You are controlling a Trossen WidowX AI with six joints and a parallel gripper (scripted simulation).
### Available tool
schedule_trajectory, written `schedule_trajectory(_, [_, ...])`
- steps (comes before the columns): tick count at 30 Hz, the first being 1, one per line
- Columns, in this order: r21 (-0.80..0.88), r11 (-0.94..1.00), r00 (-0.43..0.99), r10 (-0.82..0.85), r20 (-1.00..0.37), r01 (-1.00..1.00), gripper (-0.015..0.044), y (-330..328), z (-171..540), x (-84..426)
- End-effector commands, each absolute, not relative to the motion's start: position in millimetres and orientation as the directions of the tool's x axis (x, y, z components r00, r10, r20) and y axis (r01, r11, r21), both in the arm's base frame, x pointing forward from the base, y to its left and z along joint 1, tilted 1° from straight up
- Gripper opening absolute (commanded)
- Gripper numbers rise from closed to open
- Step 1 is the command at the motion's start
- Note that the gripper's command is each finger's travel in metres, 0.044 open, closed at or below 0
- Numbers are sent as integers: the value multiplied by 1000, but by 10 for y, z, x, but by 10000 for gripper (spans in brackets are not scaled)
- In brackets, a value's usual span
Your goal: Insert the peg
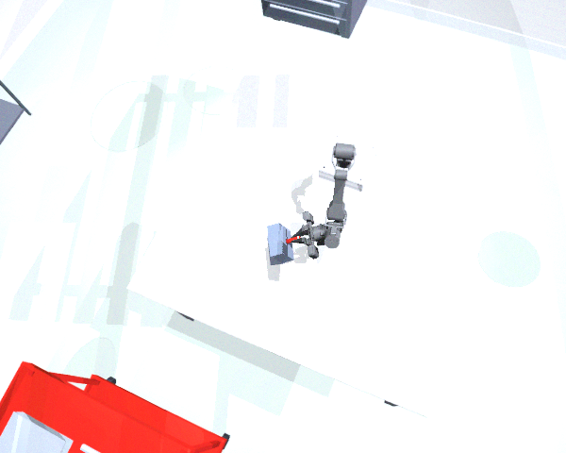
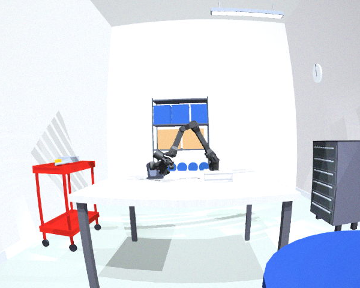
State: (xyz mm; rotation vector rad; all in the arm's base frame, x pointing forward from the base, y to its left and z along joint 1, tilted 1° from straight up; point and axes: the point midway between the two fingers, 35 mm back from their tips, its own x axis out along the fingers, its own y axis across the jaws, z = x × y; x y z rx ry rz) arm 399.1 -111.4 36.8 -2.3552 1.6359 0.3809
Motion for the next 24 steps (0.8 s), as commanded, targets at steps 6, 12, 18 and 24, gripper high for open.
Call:
schedule_trajectory(6, [-50, -340, 335, -874, -352, -939, 0, -1154, 352, 3997])
schedule_trajectory(12, [-53, -338, 334, -875, -350, -940, 0, -1148, 358, 3997])
schedule_trajectory(18, [-53, -338, 334, -875, -350, -940, 26, -1148, 358, 3997])
schedule_trajectory(24, [-53, -338, 334, -875, -350, -940, 184, -1148, 358, 3997])
